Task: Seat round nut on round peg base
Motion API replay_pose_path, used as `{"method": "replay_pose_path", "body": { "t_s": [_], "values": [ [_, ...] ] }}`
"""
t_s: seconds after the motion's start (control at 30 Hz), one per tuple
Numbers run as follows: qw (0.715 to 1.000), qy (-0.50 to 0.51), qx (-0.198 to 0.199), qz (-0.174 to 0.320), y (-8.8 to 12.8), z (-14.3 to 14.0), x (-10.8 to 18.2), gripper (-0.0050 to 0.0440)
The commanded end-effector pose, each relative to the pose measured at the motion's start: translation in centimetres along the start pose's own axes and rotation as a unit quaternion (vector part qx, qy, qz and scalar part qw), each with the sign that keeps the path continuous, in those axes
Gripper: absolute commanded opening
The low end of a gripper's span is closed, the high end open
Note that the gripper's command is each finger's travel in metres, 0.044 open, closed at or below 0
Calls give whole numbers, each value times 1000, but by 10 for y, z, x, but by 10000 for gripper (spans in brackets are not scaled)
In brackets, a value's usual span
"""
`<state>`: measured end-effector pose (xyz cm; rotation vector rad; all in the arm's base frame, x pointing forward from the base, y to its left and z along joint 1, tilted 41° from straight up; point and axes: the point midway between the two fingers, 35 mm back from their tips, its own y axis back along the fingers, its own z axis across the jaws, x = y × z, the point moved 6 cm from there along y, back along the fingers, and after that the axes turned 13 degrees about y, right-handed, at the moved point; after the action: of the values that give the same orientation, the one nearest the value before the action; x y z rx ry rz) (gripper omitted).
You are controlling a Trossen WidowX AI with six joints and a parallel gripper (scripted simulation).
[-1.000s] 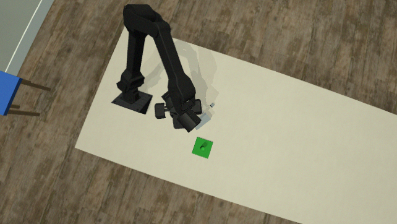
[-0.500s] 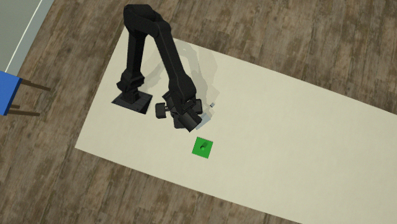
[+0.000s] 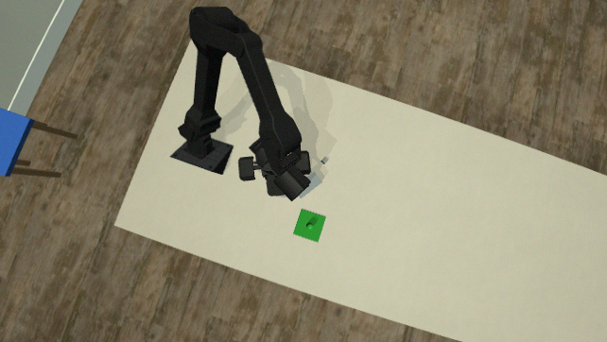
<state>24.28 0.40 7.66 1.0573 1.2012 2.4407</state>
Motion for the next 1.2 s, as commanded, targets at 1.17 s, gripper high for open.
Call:
{"method": "replay_pose_path", "body": {
  "t_s": [1.17],
  "values": [
    [1000, 2, -3, -2, -1, 11, -2, -50]
  ]
}}
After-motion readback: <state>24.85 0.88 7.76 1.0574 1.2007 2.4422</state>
